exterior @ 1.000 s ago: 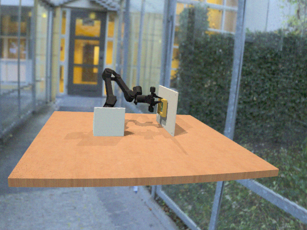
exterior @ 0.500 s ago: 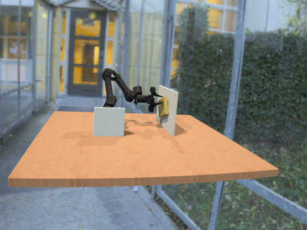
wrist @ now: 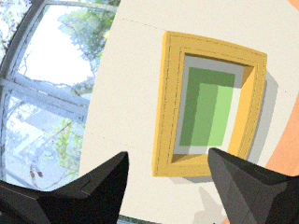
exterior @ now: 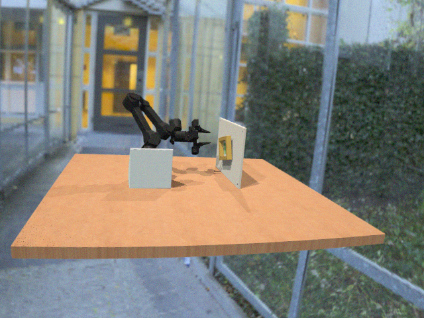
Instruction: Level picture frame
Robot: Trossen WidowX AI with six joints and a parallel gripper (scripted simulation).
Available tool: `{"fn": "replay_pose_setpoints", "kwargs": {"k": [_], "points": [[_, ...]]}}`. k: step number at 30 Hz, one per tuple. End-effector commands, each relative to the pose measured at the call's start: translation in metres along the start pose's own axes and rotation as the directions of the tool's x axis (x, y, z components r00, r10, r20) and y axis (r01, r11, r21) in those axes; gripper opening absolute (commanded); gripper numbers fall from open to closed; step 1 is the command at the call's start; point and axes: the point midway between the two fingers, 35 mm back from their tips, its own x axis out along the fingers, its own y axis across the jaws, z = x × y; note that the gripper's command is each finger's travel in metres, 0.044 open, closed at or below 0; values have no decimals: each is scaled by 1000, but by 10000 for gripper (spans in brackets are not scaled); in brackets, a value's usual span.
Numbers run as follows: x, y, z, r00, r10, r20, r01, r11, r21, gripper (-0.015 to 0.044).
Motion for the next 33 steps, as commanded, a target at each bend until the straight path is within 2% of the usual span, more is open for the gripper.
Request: {"fn": "replay_pose_setpoints", "kwargs": {"k": [1, 5, 15, 25, 33], "points": [[-21, -7, 7, 1000, -4, 12, 6, 994, -108, 260], [-16, -2, 2, 1000, -3, 4, 3, 998, -62, 260], [-69, 19, -6, 1000, 6, 16, -5, 998, -65, 260], [-118, 29, 17, 999, 17, 30, -15, 998, -62, 260], [-121, 29, 19, 999, 35, 38, -34, 999, -29, 260]]}}
